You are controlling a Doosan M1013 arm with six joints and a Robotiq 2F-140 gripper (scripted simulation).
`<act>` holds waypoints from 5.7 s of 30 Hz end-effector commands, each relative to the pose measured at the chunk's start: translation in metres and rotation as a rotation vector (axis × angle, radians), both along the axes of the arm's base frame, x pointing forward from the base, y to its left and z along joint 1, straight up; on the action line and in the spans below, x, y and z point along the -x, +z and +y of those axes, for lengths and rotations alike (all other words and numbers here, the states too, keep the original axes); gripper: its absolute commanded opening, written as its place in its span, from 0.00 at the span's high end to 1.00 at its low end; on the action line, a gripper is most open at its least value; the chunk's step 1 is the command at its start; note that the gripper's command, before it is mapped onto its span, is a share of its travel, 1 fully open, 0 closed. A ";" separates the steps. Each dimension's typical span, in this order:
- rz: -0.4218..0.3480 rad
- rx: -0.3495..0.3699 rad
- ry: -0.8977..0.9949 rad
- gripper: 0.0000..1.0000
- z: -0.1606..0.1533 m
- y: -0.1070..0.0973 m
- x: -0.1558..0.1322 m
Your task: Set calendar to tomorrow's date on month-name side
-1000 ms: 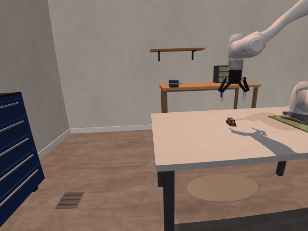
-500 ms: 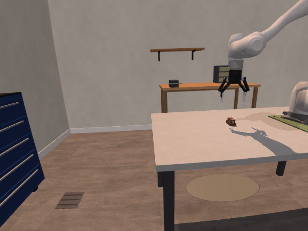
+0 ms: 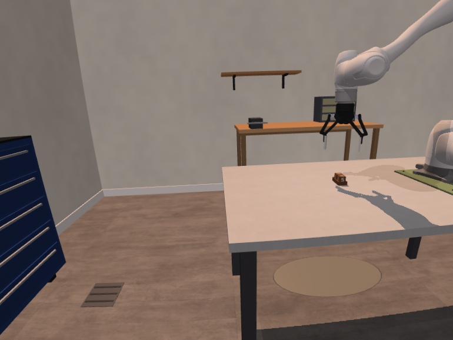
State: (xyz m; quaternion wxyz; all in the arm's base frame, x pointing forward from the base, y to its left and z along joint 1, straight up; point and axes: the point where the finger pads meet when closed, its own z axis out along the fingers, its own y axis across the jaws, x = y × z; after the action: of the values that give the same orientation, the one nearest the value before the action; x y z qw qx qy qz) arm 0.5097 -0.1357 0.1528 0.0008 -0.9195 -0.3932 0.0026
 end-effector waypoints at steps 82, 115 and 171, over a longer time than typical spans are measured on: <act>-0.004 0.012 -2.689 0.72 0.000 -0.030 -0.003; -0.004 0.013 -2.689 0.72 0.000 -0.030 -0.003; -0.004 0.013 -2.689 0.72 0.001 -0.080 -0.003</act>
State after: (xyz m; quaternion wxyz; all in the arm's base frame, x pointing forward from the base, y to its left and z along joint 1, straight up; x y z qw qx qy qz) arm 0.5168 -0.1373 0.0786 0.0005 -0.5886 0.8084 -0.0021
